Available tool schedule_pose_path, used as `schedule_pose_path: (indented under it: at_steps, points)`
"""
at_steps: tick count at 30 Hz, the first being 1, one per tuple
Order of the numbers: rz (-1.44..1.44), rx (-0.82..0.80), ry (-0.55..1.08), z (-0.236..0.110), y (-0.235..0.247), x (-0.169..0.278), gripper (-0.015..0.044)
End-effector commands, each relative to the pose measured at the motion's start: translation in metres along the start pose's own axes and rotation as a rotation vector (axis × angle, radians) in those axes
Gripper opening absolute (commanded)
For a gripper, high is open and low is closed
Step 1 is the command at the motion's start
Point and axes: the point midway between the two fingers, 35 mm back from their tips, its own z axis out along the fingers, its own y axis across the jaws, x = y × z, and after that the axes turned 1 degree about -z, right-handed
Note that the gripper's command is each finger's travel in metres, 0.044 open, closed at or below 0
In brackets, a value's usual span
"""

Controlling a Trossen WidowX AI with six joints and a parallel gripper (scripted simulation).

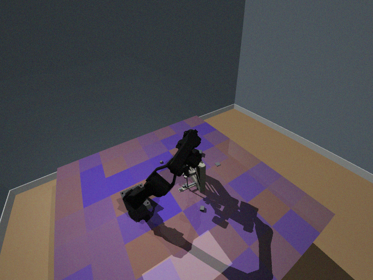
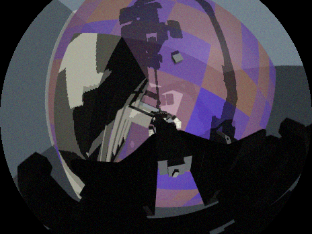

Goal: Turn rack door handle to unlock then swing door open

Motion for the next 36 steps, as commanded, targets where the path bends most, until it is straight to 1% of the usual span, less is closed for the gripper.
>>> schedule_pose_path:
  at_steps: [1, 13, 15, 32, 36]
  points:
    - [0.235, 0.003, 0.003, 0.001, -0.0003, 0.0009, 0.0012]
    - [0.827, 0.003, 0.001, 0.0009, -0.0001, 0.0006, 0.0012]
    - [0.892, 0.003, 0.001, 0.0009, -0.0001, 0.0006, 0.0012]
    - [0.9, 0.003, 0.001, 0.0009, -0.0001, 0.0006, 0.0012]
    - [0.9, 0.003, 0.001, 0.0009, -0.0001, 0.0006, 0.0117]
